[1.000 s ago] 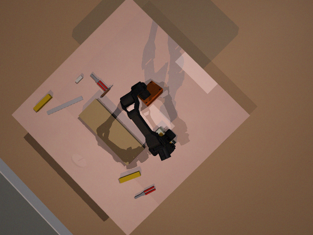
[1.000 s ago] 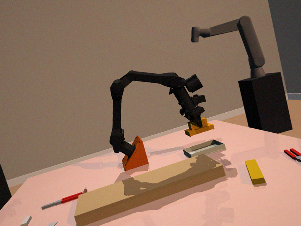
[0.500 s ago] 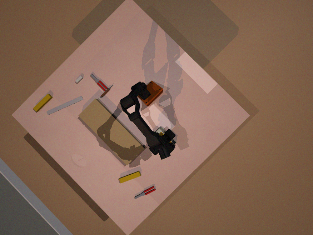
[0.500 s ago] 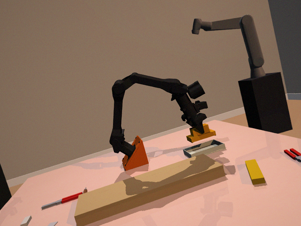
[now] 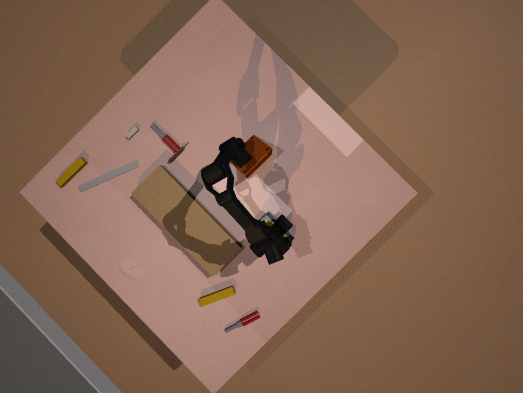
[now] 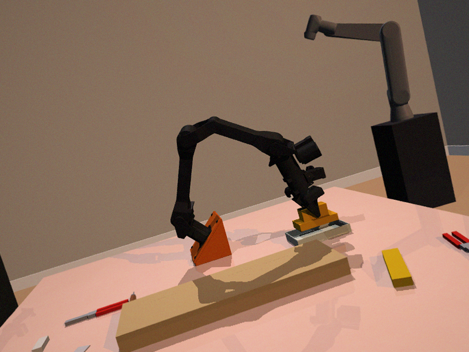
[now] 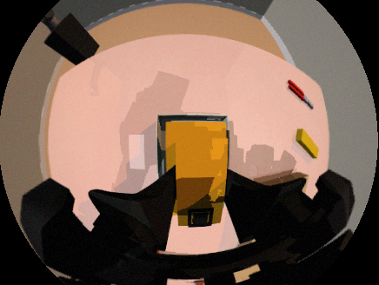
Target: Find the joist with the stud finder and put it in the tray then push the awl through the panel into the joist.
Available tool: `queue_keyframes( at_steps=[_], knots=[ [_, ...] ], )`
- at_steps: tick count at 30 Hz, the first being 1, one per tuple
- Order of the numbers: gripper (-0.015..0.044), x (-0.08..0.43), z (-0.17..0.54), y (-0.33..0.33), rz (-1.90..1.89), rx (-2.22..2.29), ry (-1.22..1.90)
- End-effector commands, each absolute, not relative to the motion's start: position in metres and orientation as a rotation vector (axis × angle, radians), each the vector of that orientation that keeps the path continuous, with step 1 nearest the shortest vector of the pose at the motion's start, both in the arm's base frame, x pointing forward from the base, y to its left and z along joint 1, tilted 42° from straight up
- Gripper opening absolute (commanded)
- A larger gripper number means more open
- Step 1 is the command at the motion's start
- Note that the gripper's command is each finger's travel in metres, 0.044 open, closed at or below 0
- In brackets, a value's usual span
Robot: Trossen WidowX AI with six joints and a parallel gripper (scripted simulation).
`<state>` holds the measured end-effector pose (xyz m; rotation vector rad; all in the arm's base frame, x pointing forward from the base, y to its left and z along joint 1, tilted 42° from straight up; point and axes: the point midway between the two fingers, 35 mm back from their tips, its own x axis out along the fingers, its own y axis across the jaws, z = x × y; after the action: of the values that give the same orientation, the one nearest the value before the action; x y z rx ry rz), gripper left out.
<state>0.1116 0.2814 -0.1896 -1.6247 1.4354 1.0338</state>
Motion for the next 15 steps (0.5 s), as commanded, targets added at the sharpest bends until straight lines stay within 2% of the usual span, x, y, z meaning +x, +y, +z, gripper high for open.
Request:
queue_keyframes(
  at_steps=[1, 15],
  knots=[
    [0.0, 0.112, -0.196, 0.275, 1.036, -1.632, 1.433],
    [0.0, 0.113, -0.209, 0.262, 1.035, -1.632, 1.433]
  ],
)
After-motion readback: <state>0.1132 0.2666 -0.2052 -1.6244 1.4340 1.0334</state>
